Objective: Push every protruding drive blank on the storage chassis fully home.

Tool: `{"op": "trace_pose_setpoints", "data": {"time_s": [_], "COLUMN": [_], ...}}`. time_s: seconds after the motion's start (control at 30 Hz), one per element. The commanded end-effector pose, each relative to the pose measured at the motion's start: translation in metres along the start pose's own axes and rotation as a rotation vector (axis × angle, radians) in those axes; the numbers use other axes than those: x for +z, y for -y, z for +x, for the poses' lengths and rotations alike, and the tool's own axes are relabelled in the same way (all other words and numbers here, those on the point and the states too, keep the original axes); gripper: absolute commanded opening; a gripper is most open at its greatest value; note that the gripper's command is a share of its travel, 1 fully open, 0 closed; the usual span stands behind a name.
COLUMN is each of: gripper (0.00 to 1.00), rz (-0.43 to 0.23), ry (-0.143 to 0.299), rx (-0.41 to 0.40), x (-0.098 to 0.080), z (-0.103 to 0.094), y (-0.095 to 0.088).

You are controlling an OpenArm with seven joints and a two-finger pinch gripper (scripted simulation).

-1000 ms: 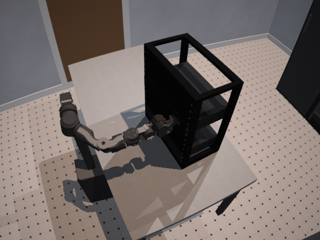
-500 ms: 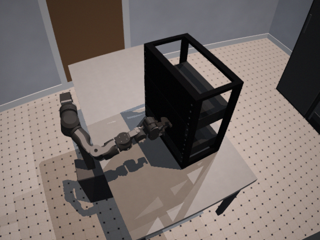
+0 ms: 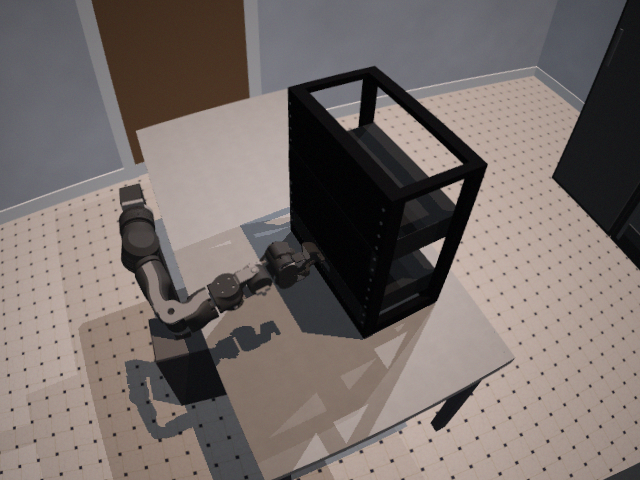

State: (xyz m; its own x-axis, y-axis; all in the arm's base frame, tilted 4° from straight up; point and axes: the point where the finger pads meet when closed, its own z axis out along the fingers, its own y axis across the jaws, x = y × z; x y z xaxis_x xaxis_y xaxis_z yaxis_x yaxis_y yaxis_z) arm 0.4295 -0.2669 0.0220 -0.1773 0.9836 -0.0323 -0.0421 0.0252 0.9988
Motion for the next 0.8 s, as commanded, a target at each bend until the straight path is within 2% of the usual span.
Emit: {"op": "trace_pose_setpoints", "data": {"time_s": [0.0,0.5,0.77], "gripper": [0.00,0.00,0.00], "rz": [-0.016,-0.015,-0.016], "ry": [0.011,0.013,0.011], "rx": [0.004,0.005,0.004], "x": [-0.003,-0.008,-0.018], "z": [-0.004,-0.004,-0.004], "y": [-0.004,-0.004,-0.004]}}
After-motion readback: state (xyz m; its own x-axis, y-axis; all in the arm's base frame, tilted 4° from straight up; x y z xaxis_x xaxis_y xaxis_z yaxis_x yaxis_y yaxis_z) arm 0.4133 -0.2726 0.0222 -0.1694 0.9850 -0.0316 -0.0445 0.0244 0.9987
